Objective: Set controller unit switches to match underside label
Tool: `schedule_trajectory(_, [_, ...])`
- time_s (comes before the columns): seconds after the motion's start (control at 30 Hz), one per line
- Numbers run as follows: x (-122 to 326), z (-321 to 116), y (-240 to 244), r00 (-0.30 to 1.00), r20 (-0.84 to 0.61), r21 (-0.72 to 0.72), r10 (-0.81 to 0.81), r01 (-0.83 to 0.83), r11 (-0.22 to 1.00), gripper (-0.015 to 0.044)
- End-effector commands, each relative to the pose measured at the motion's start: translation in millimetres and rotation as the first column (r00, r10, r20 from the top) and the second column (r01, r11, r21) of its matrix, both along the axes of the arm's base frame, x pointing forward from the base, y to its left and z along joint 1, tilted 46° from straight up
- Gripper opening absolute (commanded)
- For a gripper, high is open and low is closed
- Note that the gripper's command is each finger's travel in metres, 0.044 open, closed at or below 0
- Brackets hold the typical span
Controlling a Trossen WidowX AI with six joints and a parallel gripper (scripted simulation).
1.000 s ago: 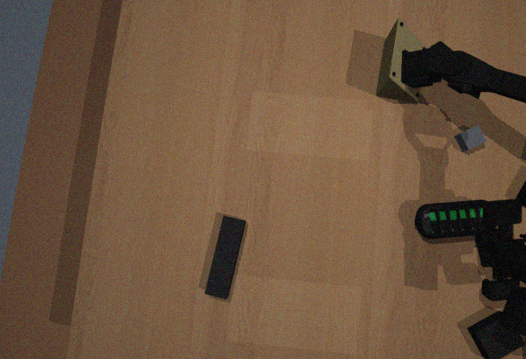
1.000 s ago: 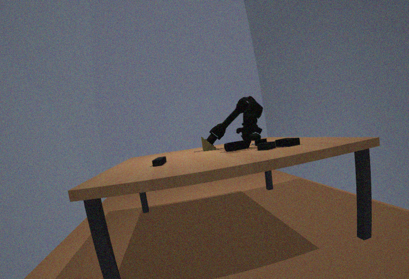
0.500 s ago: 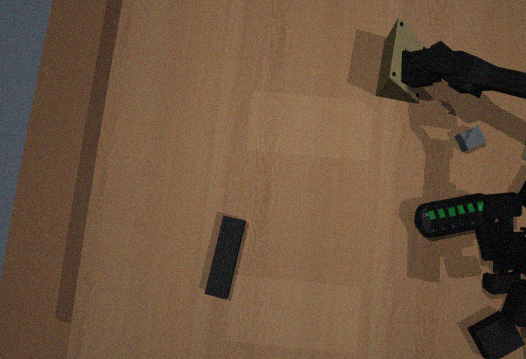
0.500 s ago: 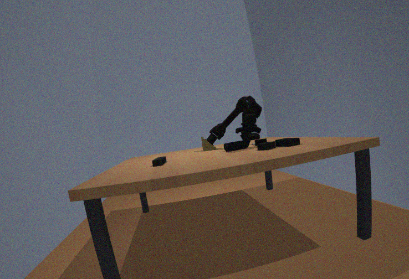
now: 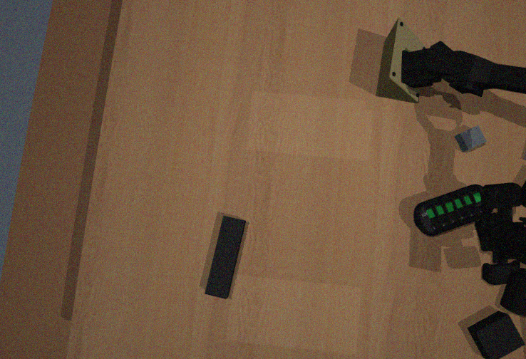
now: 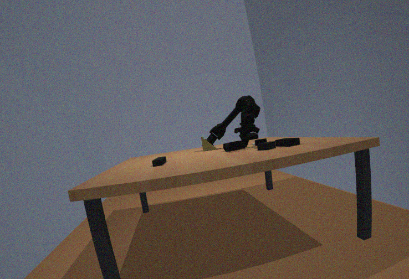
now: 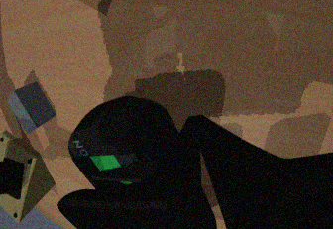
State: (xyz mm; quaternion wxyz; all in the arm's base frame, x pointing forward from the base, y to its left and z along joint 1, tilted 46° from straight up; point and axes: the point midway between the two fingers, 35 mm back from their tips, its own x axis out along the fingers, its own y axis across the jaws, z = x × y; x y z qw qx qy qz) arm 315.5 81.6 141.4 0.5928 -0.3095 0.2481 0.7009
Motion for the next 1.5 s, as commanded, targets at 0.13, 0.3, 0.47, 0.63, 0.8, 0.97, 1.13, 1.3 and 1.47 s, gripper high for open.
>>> schedule_trajectory(0.13, [-13, -6, 1, 1.0, -0.015, -0.004, 0.004, -0.005, 1.0, 0.0])
schedule_trajectory(0.3, [-20, -8, 1, 1.0, -0.016, -0.004, 0.004, -0.005, 1.0, 0.0])
schedule_trajectory(0.47, [10, 19, -17, 0.999, 0.009, -0.004, -0.034, 0.034, 0.999, 0.0])
schedule_trajectory(0.63, [28, 40, -36, 0.998, 0.019, -0.007, -0.067, 0.068, 0.998, 0.0])
schedule_trajectory(0.8, [27, 36, -40, 0.997, 0.033, 0.001, -0.068, 0.068, 0.998, 0.0])
schedule_trajectory(0.97, [14, 12, -70, 0.986, 0.145, 0.06, -0.077, 0.069, 0.996, 0.0])
schedule_trajectory(1.13, [-6, -14, -95, 0.958, 0.271, 0.106, -0.097, 0.07, 0.992, 0.0])
schedule_trajectory(1.3, [-32, -38, -113, 0.907, 0.402, 0.134, -0.122, 0.073, 0.988, 0.0])
schedule_trajectory(1.47, [-62, -61, -123, 0.834, 0.532, 0.142, -0.146, 0.082, 0.987, 0.0])
